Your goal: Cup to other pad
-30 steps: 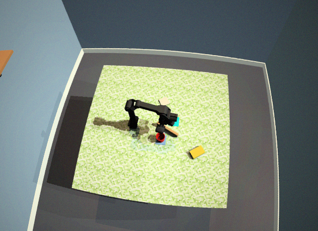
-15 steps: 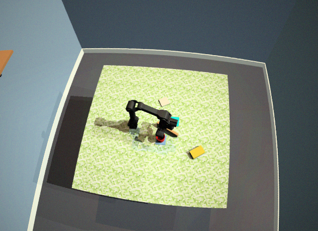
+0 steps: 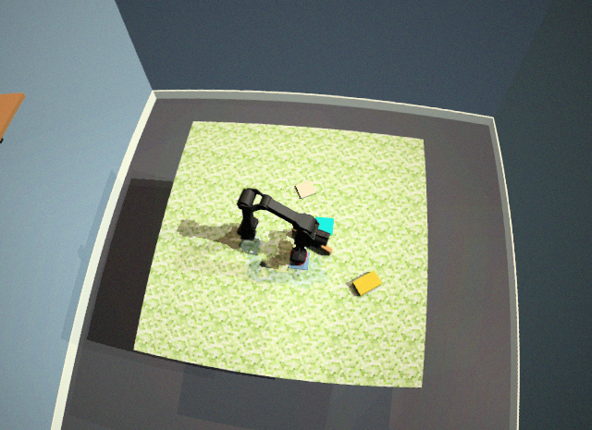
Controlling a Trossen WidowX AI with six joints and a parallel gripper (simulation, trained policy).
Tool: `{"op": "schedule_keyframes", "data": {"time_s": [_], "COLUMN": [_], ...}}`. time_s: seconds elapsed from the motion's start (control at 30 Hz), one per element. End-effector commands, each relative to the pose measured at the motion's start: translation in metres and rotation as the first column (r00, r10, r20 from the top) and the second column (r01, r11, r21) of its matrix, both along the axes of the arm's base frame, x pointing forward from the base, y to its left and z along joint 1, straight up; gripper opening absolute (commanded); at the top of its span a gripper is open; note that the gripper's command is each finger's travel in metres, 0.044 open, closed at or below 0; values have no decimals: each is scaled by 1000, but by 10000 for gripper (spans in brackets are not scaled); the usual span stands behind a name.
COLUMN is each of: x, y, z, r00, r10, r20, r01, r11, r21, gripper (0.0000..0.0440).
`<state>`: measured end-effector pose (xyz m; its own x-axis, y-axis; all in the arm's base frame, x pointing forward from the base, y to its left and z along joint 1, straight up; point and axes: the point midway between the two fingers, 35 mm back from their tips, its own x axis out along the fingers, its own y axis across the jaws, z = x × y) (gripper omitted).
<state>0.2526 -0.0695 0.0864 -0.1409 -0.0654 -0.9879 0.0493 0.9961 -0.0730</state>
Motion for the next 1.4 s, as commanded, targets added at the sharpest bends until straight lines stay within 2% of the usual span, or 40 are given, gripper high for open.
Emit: {"op": "schedule_keyframes", "data": {"time_s": [0.0,0.1,0.37,0.8,1.37], "x": [-3,-5,-8,7,35], "y": [-2,-3,-6,-9,4], "z": [-15,-25,-39,-21,17], "r00": [999,996,975,929,880], "r10": [46,88,218,369,465], "r20": [-19,-25,-33,23,99], "r01": [-46,-87,-216,-370,-469], "r11": [999,996,975,927,883], "r21": [12,28,56,57,14], "gripper": [184,182,0,0,0]}}
